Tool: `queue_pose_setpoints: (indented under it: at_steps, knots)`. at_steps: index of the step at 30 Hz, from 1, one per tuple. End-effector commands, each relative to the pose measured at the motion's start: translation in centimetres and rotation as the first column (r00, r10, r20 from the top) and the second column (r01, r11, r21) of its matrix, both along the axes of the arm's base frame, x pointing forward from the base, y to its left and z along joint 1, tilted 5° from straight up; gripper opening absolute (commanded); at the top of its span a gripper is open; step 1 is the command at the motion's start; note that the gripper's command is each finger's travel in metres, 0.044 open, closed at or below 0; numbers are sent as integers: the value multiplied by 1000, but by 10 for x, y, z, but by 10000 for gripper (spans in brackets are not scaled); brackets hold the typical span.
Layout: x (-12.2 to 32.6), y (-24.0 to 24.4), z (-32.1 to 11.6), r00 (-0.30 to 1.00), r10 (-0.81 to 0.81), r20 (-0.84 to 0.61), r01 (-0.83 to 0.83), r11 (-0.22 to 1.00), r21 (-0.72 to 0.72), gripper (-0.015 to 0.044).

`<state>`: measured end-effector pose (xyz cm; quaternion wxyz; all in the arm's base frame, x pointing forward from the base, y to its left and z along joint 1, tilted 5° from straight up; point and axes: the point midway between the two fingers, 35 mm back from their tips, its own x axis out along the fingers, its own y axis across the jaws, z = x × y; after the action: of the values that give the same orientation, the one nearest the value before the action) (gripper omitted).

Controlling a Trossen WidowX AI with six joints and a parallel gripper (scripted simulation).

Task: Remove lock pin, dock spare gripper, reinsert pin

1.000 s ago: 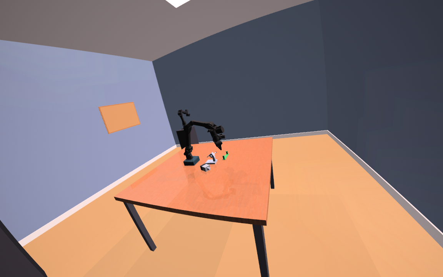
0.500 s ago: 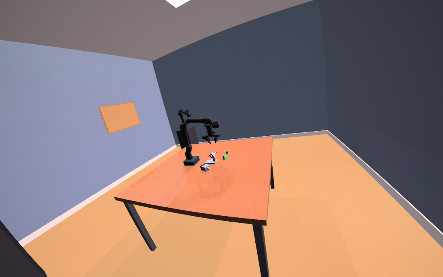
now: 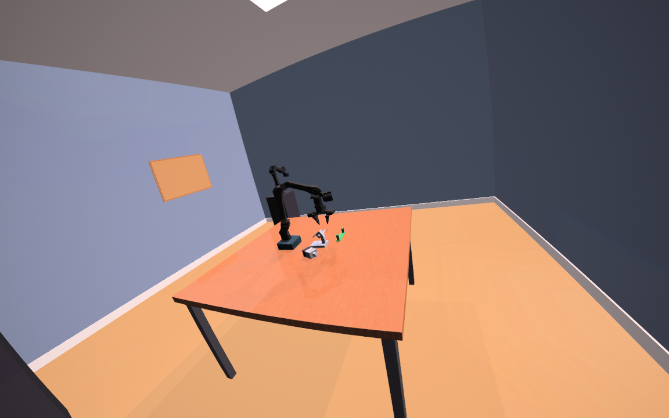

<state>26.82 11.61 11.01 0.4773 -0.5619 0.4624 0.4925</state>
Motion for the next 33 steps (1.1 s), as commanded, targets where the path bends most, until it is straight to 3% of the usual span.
queue_pose_setpoints:
  at_steps: [1,33]
  knots:
    - [1,0,-13,1000,2,-4,-2,1000,1,300]
    - [7,-4,-64,1000,2,-4,-2,1000,0,300]
